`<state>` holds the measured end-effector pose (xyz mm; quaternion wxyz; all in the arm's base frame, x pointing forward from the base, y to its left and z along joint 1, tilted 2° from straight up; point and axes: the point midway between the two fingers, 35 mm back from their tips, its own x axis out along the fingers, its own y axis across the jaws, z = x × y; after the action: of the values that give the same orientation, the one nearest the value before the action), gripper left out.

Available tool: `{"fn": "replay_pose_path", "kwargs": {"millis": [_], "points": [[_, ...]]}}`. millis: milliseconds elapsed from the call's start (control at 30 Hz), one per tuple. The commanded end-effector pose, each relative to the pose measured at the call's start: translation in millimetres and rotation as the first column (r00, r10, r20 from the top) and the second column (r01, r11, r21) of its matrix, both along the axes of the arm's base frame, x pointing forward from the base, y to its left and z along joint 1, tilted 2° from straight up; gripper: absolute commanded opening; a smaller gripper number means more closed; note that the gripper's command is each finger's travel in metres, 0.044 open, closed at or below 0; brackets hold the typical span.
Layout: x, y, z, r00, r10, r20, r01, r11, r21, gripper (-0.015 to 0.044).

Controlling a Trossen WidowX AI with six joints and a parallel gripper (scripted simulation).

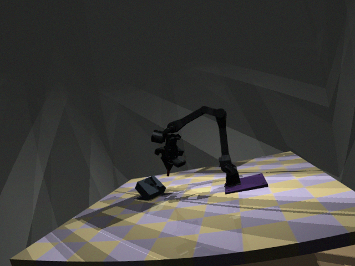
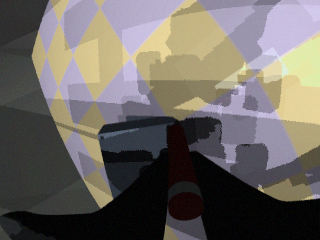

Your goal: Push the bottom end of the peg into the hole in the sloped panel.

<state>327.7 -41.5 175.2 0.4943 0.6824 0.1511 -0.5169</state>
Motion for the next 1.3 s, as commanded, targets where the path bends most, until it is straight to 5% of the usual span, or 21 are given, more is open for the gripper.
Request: {"fn": "replay_pose_path", "kwargs": {"millis": [0, 1267], "points": [[1.4, 3.7, 0.6, 1.000, 0.025, 0.009, -0.025, 0.999, -0.022, 0.0000], [19.0, 47.8, 16.4, 0.965, 0.238, 0.110, -0.215, 0.958, -0.189, 0.0000]]}}
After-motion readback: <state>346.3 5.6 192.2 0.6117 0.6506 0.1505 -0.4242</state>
